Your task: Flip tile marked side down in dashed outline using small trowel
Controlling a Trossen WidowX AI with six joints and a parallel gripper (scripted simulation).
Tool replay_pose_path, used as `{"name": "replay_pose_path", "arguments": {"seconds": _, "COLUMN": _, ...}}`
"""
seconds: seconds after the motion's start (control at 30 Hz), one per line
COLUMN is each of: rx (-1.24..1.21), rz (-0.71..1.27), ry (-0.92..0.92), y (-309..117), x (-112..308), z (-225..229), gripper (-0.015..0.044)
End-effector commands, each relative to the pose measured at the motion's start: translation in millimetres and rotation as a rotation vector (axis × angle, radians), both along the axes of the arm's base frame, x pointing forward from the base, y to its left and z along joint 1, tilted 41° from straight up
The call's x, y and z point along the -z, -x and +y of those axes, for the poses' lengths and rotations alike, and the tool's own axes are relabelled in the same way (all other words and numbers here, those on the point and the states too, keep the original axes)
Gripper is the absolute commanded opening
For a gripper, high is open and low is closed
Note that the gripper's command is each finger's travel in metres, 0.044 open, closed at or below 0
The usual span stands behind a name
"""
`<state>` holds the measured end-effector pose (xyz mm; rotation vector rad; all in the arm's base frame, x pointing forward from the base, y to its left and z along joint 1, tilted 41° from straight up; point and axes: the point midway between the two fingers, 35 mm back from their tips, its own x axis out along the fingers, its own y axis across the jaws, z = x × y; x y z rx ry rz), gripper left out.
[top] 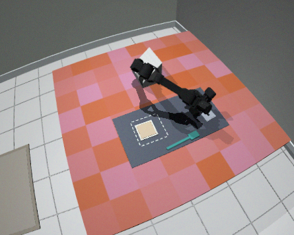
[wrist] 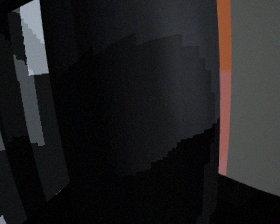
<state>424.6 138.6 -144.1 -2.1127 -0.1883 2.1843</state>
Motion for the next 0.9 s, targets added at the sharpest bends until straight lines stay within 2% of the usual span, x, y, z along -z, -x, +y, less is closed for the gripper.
{"name": "replay_pose_path", "arguments": {"seconds": 0.0, "rx": -0.008, "rz": -0.002, "ry": -0.01, "y": 0, "x": 0, "z": 2, "gripper": 0.0079}}
{"name": "replay_pose_path", "arguments": {"seconds": 0.27, "rx": -0.008, "rz": -0.002, "ry": -0.01, "y": 0, "x": 0, "z": 2, "gripper": 0.0289}}
{"name": "replay_pose_path", "arguments": {"seconds": 0.3, "rx": -0.008, "rz": -0.002, "ry": -0.01, "y": 0, "x": 0, "z": 2, "gripper": 0.03}}
{"name": "replay_pose_path", "arguments": {"seconds": 0.6, "rx": -0.008, "rz": -0.002, "ry": -0.01, "y": 0, "x": -1, "z": 2, "gripper": 0.03}}
{"name": "replay_pose_path", "arguments": {"seconds": 0.87, "rx": -0.004, "rz": -0.002, "ry": -0.006, "y": -2, "x": -58, "z": -7, "gripper": 0.03}}
